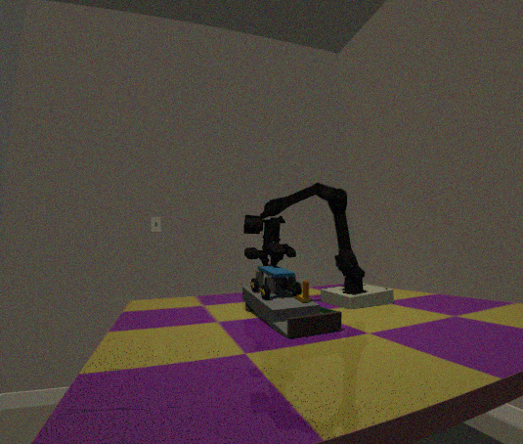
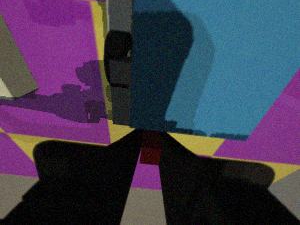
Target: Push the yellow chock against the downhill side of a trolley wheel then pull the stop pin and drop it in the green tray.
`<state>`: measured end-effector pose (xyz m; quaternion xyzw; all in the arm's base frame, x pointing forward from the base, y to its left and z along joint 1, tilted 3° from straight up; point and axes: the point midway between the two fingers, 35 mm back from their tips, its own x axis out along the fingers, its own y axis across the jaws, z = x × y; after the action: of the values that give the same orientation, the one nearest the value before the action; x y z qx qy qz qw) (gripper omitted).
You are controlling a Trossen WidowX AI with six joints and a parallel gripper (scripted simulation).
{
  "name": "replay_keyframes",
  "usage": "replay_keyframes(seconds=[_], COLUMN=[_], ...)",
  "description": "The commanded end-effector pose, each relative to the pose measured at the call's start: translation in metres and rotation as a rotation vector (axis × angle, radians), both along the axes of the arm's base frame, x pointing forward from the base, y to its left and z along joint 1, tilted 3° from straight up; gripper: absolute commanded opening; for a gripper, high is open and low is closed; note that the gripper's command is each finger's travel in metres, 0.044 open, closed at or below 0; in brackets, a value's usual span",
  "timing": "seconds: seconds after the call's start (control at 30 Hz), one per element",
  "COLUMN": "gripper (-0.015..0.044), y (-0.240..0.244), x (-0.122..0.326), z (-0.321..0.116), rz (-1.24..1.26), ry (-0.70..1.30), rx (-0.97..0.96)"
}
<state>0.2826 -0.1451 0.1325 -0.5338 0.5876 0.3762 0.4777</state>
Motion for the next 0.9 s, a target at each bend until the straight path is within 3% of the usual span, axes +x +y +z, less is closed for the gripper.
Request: replay_keyframes(seconds=[0.0,0.87], gripper=[0.0000,0.0000], y=[0.000,0.005], x=[0.000,-0.002], z=[0.005,0.024], rz=[0.004,0.004], ry=[-0.002,-0.001], rx=[0.001,0.001])
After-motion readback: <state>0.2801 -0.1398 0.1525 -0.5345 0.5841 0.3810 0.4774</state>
